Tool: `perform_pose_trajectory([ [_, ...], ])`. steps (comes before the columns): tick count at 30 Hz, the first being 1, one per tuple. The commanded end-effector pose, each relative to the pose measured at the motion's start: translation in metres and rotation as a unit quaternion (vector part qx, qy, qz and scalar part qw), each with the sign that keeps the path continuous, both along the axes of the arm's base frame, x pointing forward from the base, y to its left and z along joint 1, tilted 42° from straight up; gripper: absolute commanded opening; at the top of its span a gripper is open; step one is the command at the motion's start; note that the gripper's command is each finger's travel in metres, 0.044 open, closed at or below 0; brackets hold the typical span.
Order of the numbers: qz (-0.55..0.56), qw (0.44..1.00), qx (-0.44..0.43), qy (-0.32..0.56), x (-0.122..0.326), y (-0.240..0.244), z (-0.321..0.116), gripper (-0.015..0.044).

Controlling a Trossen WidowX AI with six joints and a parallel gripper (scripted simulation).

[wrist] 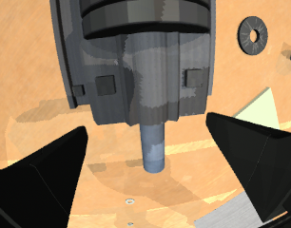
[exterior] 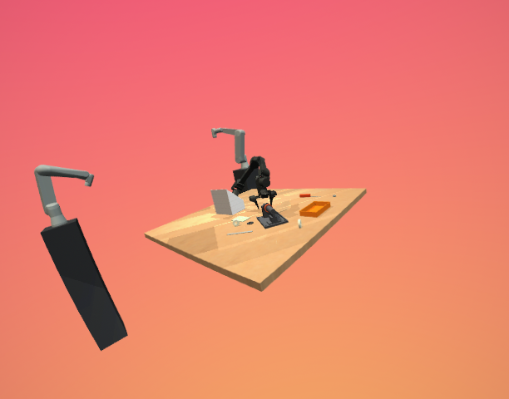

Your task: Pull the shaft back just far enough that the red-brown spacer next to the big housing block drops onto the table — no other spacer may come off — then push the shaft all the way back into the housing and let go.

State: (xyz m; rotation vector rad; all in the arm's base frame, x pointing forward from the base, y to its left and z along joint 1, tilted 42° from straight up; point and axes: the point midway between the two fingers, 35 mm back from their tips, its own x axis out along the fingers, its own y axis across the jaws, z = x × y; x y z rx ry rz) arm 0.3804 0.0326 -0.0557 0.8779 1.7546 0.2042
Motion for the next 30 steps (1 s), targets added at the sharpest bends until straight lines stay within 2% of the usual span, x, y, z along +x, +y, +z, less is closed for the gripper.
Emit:
perform_pose_trajectory([
  [1, 0.000, 1.000, 0.002, 0.004, -0.0025, 0.0048, -0.0049, 0.0440],
  [15, 0.000, 1.000, 0.002, 0.004, -0.0034, 0.0094, -0.0100, 0.0440],
  [30, 0.001, 1.000, 0.001, 0.002, -0.0030, 0.0087, -0.0094, 0.0046],
])
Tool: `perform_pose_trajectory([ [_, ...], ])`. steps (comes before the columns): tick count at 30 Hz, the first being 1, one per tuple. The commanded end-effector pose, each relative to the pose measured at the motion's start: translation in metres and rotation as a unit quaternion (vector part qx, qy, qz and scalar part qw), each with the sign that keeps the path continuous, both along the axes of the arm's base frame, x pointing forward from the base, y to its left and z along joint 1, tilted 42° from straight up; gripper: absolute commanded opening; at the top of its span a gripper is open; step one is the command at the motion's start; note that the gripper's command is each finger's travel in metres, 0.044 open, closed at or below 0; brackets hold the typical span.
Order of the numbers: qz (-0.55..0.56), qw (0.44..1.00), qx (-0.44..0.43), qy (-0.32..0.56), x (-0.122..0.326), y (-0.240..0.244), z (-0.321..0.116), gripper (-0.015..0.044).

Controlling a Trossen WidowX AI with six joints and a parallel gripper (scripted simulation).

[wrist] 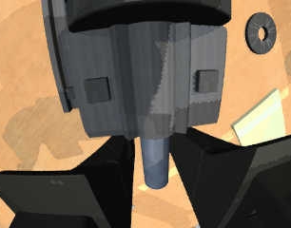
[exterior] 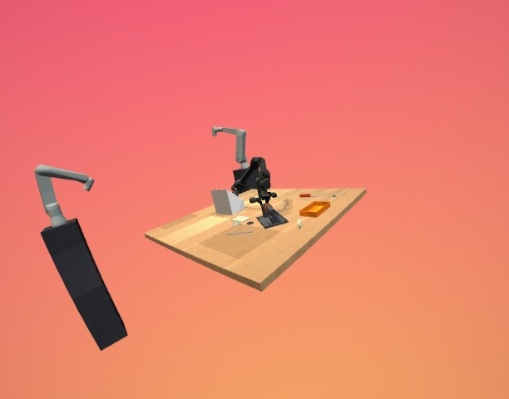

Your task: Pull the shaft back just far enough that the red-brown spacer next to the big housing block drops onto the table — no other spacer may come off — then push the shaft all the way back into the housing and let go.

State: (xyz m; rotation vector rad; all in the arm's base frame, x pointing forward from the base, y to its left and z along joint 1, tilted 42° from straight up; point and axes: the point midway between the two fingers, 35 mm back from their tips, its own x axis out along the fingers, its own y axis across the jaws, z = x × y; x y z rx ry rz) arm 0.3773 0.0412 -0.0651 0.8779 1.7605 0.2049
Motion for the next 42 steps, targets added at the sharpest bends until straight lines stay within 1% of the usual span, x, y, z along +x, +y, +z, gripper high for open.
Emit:
perform_pose_trajectory([
  [1, 0.000, 1.000, 0.000, 0.000, 0.000, 0.000, 0.000, 0.0040],
  [7, 0.000, 1.000, 0.000, 0.000, 0.000, 0.000, 0.000, 0.0000],
  [42, -0.002, 1.000, 0.002, 0.002, -0.017, 0.005, 0.007, 0.0000],
])
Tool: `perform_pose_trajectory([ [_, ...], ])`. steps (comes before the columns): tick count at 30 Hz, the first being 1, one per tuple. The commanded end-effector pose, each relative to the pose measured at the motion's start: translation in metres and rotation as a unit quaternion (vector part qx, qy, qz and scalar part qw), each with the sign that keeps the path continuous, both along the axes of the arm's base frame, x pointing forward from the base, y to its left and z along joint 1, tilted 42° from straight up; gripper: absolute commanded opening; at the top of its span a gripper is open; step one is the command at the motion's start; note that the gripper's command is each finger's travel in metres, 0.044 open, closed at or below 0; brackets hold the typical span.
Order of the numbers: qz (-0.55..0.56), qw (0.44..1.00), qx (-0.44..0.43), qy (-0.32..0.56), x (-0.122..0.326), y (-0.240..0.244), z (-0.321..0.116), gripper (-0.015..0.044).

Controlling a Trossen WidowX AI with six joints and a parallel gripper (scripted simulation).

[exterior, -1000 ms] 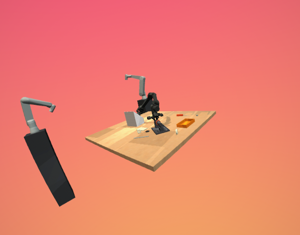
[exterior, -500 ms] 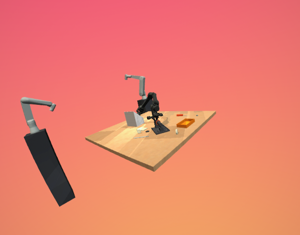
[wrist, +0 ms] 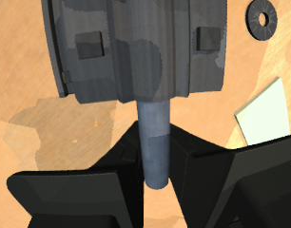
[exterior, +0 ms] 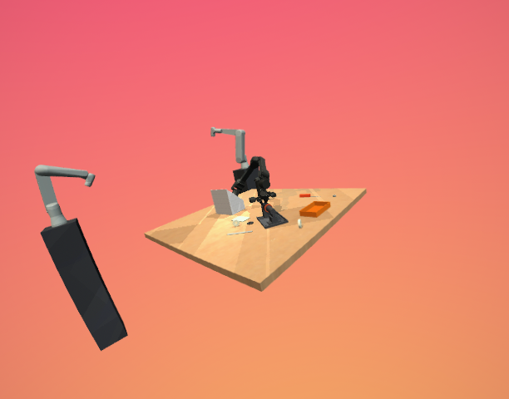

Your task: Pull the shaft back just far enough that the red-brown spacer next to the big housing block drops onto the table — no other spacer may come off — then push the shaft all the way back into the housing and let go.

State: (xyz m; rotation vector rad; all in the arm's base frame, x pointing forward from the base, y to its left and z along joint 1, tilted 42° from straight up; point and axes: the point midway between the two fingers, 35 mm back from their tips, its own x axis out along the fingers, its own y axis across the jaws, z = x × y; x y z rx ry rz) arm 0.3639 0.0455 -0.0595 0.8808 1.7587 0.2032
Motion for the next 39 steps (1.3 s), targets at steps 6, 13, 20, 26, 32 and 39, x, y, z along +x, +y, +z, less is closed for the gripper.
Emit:
perform_pose_trajectory([
  [6, 0.000, 1.000, 0.001, 0.002, -0.0032, 0.0011, 0.0015, 0.0000],
  [13, 0.000, 1.000, 0.001, 0.002, -0.0039, 0.0013, 0.0018, 0.0000],
  [20, 0.000, 1.000, 0.001, 0.002, -0.0045, 0.0015, 0.0020, 0.0000],
  [26, 0.000, 1.000, 0.001, 0.002, -0.0051, 0.0017, 0.0023, 0.0000],
  [32, 0.000, 1.000, 0.001, 0.002, -0.0056, 0.0019, 0.0025, 0.0000],
  [39, 0.000, 1.000, 0.001, 0.002, -0.0063, 0.0021, 0.0028, 0.0000],
])
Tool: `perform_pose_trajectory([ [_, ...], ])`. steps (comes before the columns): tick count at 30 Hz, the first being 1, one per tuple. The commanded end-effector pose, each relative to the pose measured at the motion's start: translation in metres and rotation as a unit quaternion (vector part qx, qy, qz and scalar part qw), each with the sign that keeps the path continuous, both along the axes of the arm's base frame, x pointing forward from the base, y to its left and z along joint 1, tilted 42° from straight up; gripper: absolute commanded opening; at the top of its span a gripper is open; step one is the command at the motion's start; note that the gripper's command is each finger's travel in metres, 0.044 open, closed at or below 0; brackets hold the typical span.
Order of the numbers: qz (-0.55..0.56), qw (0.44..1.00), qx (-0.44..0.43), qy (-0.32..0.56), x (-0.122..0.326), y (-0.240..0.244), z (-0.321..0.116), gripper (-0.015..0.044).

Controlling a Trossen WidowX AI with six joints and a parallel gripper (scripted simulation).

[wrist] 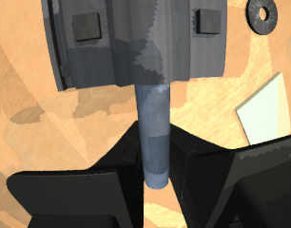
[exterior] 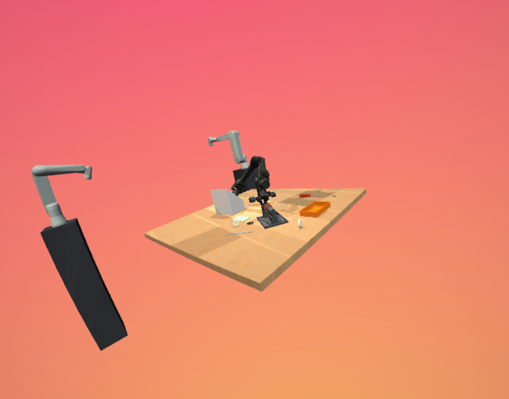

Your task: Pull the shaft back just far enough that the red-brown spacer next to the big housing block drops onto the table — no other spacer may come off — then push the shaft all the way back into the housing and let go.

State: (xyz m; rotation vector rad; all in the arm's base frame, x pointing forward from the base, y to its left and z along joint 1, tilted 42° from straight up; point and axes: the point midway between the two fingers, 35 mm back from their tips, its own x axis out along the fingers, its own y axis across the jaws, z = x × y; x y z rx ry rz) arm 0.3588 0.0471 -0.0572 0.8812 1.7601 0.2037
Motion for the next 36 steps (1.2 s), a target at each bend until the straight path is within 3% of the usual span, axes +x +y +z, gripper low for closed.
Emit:
perform_pose_trajectory([
  [1, 0.000, 1.000, 0.001, 0.002, -0.0014, 0.0005, 0.0005, 0.0000],
  [36, 0.000, 1.000, 0.001, 0.002, -0.0046, 0.0016, 0.0019, 0.0000],
])
